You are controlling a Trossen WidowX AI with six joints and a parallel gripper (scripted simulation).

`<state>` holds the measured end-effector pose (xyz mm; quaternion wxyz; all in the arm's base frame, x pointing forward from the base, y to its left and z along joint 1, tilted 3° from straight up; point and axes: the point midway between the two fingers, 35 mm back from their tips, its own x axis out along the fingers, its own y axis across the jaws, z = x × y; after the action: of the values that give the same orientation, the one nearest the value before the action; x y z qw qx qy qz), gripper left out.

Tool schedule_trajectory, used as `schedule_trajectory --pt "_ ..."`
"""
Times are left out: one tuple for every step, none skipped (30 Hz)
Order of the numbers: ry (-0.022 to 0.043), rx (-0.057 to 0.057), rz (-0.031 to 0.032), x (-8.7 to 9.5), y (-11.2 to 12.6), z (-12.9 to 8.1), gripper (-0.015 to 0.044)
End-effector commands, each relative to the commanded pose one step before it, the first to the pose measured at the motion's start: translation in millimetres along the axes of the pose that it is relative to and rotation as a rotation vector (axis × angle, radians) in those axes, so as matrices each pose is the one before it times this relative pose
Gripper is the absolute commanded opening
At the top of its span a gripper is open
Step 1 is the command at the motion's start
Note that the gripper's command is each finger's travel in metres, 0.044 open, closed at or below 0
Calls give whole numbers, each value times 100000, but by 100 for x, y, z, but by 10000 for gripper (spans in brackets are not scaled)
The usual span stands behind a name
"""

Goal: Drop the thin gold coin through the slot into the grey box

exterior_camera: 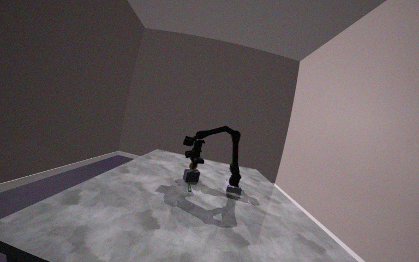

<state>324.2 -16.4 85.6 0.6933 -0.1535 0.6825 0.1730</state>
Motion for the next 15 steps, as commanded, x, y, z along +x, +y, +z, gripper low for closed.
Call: schedule_trajectory --pt "490 572 277 282 89 -141 0" --pt "0 14 0 30 3 -5 0" --pt "0 7 0 15 1 -3 0" --pt "0 5 0 35 1 -2 0" --pt "0 3 0 22 1 -1 0" --pt "-493 -544 -278 -241 -83 133 26" --pt "0 0 0 0 0 0 53" --pt "0 0 0 0 0 0 79" --pt "0 0 0 0 0 0 105" --pt "0 0 0 0 0 0 131" --pt "0 0 0 0 0 0 157" --pt "0 0 0 0 0 0 161" --pt "0 0 0 0 0 0 161" --pt "0 0 0 0 0 0 161" --pt "0 0 0 0 0 0 161"
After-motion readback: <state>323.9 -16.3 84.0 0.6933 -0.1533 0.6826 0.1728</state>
